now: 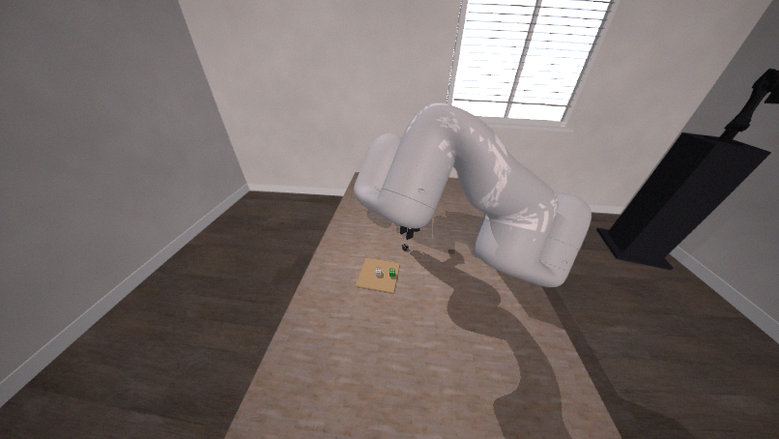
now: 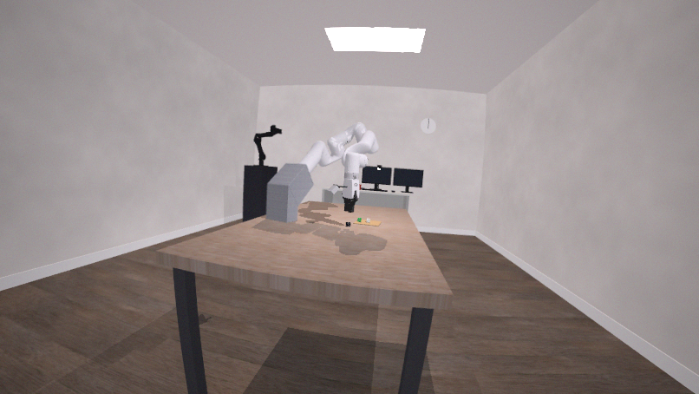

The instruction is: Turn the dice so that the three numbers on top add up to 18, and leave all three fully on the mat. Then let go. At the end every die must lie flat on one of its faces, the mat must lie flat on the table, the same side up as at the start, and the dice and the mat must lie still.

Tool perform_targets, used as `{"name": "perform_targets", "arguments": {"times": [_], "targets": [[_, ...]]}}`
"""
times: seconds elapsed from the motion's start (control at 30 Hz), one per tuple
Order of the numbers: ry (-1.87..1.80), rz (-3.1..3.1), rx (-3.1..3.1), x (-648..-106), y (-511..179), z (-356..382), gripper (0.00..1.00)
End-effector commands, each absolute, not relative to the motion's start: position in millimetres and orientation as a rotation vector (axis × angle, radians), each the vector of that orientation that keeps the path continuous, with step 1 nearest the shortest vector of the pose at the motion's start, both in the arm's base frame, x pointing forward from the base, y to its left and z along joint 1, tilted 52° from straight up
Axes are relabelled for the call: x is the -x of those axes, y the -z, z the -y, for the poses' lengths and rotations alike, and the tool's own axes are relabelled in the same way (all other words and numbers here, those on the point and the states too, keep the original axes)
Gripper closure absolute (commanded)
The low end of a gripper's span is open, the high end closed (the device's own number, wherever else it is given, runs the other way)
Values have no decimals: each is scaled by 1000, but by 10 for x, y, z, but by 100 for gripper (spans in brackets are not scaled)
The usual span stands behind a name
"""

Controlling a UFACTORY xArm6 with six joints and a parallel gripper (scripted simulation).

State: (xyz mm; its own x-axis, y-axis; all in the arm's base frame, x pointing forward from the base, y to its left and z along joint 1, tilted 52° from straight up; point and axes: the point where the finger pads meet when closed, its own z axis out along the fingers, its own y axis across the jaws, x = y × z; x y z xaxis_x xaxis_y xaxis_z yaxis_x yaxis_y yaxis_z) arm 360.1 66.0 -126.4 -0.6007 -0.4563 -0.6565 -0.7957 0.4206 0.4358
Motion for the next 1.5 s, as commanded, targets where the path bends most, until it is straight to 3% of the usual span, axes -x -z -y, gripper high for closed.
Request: {"name": "perform_targets", "arguments": {"times": [0.0,1.47], "targets": [[-1033,-2238,1062,-3612,1270,-663,64],[-1033,-2239,1062,-3653,1566,-1041,64]]}}
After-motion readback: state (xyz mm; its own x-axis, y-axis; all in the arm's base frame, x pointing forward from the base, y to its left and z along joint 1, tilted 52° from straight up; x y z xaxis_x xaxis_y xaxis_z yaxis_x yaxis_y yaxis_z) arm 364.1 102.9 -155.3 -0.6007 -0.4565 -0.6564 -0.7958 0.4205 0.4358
